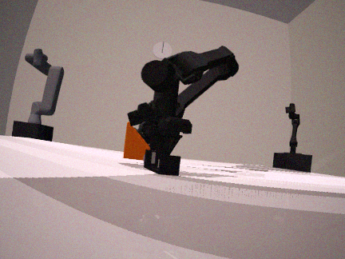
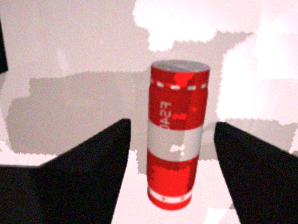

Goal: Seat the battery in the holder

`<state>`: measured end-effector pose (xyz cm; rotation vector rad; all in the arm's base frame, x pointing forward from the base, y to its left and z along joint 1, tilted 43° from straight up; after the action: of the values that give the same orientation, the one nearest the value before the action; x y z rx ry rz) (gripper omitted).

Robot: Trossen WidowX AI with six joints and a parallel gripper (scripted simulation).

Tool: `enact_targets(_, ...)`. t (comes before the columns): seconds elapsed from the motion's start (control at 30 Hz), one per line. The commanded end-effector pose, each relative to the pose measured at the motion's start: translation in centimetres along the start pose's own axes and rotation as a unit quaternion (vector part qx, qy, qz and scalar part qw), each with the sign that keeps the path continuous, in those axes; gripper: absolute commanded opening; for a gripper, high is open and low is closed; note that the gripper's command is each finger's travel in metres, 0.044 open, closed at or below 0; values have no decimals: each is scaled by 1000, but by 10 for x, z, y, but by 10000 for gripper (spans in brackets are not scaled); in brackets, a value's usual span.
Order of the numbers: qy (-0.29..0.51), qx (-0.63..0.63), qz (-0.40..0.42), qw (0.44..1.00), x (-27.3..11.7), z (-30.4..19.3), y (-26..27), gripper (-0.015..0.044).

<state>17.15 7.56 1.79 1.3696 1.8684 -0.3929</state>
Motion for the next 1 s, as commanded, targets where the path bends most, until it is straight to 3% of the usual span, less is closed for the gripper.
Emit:
enact_targets(0.0, 1, 3, 1, 1000, 1, 0, 0, 137)
enact_targets(0.2, 1, 3, 1, 1000, 1, 0, 0, 80)
enact_targets(0.37, 1, 3, 1, 1000, -3, 0, 0, 80)
enact_targets(0.57, 0, 3, 1, 1000, -44, 1, 0, 80)
enact_targets(0.7, 0, -2, 1, 1000, -49, 0, 1, 80)
enact_targets(0.97, -1, -198, 1, 980, -61, 12, 34, 80)
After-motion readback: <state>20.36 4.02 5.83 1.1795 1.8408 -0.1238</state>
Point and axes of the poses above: the point midway between the two fingers, 35 mm back from their tips, its own x axis out along the fingers, its own y axis across the jaws, z = x × y, the point moved 1 cm from there along -x, back along the fingers, and after that the axes turned 1 degree about x, right-handed, at the moved point
